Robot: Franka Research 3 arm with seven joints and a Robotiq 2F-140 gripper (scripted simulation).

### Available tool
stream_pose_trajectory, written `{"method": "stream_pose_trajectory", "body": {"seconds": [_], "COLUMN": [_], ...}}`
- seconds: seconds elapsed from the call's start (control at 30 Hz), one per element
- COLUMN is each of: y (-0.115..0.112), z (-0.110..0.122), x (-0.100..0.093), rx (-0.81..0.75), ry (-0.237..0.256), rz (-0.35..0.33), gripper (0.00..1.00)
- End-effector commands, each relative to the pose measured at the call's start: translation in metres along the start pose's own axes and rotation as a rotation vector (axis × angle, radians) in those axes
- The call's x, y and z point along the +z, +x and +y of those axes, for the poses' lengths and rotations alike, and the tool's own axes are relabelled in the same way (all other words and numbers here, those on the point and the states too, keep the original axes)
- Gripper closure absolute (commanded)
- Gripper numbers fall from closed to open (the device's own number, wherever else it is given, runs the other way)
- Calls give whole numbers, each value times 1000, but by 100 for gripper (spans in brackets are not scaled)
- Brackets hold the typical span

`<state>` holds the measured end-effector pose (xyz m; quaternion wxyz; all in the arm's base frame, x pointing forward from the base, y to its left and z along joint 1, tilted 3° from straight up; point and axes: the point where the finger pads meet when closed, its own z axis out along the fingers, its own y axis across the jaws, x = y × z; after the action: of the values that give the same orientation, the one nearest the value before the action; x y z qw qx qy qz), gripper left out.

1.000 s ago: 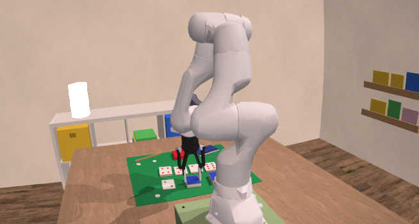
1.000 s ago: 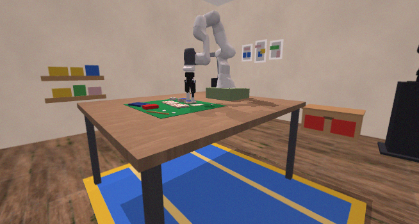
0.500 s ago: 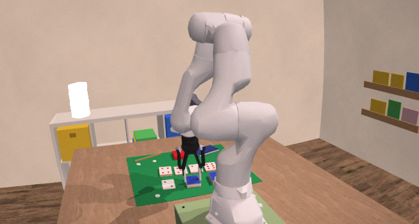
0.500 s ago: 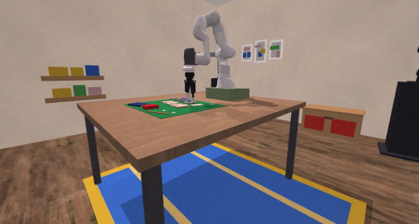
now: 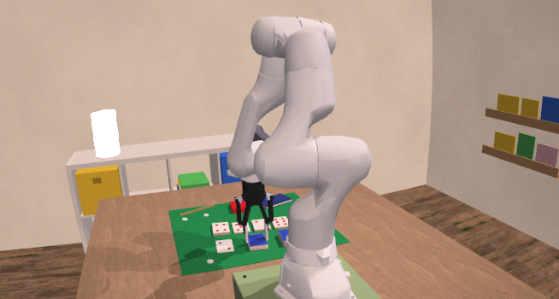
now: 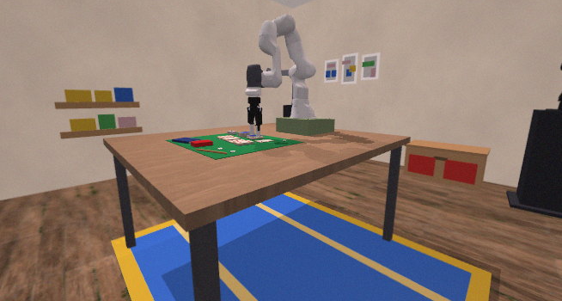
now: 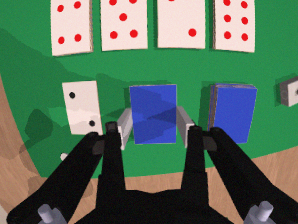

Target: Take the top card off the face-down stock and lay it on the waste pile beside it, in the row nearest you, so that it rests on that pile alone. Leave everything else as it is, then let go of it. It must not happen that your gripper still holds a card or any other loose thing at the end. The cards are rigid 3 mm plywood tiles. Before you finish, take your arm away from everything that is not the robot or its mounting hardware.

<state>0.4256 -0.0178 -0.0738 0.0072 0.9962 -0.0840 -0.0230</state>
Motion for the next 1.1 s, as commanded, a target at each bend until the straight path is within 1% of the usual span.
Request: {"method": "stream_pose_trajectory", "body": {"seconds": [0.0,0.57,0.83,1.07], "y": [1,1,1,1], "z": [0,0,0,0], "x": [0,0,5,6], "rx": [5,5,5,5], "ry": [1,1,1,1], "rz": [1,1,1,1], "gripper": [57,57,57,57]}}
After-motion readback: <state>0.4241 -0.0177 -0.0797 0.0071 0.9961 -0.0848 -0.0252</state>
